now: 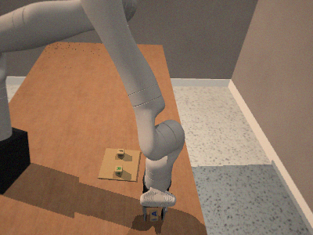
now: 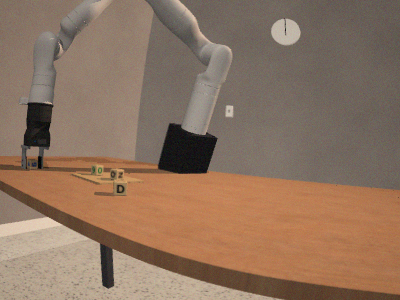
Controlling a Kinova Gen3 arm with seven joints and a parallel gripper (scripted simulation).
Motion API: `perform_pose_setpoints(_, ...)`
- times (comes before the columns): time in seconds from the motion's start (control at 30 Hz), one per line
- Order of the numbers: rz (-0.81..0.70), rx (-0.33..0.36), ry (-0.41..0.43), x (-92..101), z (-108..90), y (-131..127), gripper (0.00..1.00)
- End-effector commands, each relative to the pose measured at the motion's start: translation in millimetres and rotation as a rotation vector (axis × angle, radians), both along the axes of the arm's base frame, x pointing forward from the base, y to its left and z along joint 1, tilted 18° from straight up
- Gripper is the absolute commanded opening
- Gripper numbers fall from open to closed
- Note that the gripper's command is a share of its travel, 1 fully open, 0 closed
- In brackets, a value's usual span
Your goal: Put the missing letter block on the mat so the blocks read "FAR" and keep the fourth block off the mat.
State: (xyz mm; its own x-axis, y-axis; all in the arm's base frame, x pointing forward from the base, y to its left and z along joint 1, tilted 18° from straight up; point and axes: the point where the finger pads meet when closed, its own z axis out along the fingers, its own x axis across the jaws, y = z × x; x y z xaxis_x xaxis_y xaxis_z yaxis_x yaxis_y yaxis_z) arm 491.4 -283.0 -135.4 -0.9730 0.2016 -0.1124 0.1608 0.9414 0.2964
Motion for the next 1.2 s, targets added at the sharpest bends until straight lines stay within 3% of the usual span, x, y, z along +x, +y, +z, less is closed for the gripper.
perform_pose_setpoints(0.0,-0.001,-0.001,-0.001,0.4,0.8,-0.9,1.00)
perform_pose_setpoints(1.03,-0.001,-0.001,-0.001,0.4,0.8,-0.9,1.00)
perform_pose_setpoints(1.07,-0.001,-0.001,-0.001,0.4,0.8,-0.9,0.79)
perform_pose_setpoints(1.17,-0.001,-0.001,-0.001,0.4,0.8,-0.9,0.79)
